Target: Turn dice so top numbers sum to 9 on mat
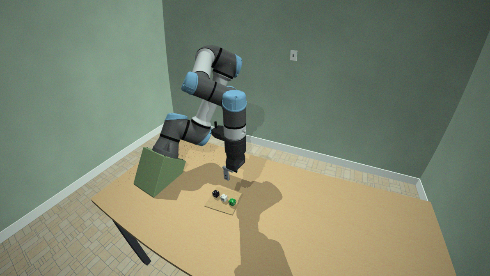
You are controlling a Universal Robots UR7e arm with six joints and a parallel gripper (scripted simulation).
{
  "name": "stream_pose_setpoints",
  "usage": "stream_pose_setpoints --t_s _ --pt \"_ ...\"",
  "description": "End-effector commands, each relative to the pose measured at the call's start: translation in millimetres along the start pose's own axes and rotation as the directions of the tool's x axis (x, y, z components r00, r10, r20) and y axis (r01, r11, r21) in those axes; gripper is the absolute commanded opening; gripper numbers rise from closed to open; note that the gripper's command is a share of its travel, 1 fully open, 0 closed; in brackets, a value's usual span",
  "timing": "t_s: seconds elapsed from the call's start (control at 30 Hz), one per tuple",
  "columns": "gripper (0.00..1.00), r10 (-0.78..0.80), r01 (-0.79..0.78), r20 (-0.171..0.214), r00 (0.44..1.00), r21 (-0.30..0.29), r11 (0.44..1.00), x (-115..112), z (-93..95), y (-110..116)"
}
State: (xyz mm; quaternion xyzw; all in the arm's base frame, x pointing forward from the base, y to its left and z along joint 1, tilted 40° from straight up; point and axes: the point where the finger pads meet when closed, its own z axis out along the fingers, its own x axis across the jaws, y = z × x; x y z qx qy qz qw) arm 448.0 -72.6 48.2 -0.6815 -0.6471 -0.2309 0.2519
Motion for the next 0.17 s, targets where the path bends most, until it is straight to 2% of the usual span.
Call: stream_pose_setpoints --t_s 0.0,0.13 --pt "1.0 0.0 0.0 0.001 1.0 -0.001 1.0 -0.2 -0.5 0.3" --pt "1.0 0.0 0.0 0.001 1.0 -0.001 1.0 -0.2 -0.5 0.3"
